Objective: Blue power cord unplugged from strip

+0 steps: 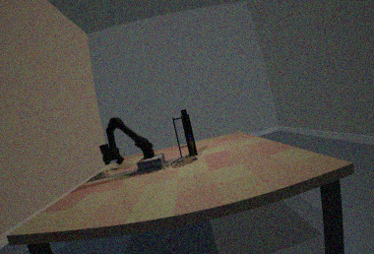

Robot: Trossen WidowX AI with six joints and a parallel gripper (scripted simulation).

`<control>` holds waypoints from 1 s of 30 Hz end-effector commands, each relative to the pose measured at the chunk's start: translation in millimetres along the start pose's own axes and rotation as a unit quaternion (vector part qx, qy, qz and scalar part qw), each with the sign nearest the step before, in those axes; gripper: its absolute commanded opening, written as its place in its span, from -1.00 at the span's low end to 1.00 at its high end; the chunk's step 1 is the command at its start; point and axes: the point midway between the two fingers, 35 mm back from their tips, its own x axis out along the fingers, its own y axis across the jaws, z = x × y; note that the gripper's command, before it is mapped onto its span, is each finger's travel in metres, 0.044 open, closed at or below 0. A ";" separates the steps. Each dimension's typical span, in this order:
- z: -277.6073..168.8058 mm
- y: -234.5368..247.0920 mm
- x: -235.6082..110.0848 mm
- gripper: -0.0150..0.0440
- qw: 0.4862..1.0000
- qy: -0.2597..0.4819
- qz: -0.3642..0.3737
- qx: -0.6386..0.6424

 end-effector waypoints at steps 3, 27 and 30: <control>2.7 -0.1 8.0 0.60 1.000 -0.004 -0.005 -0.007; 148.5 -59.6 209.7 0.05 0.964 -0.088 -0.175 -0.180; 174.4 -73.6 227.3 0.05 0.956 -0.093 -0.198 -0.198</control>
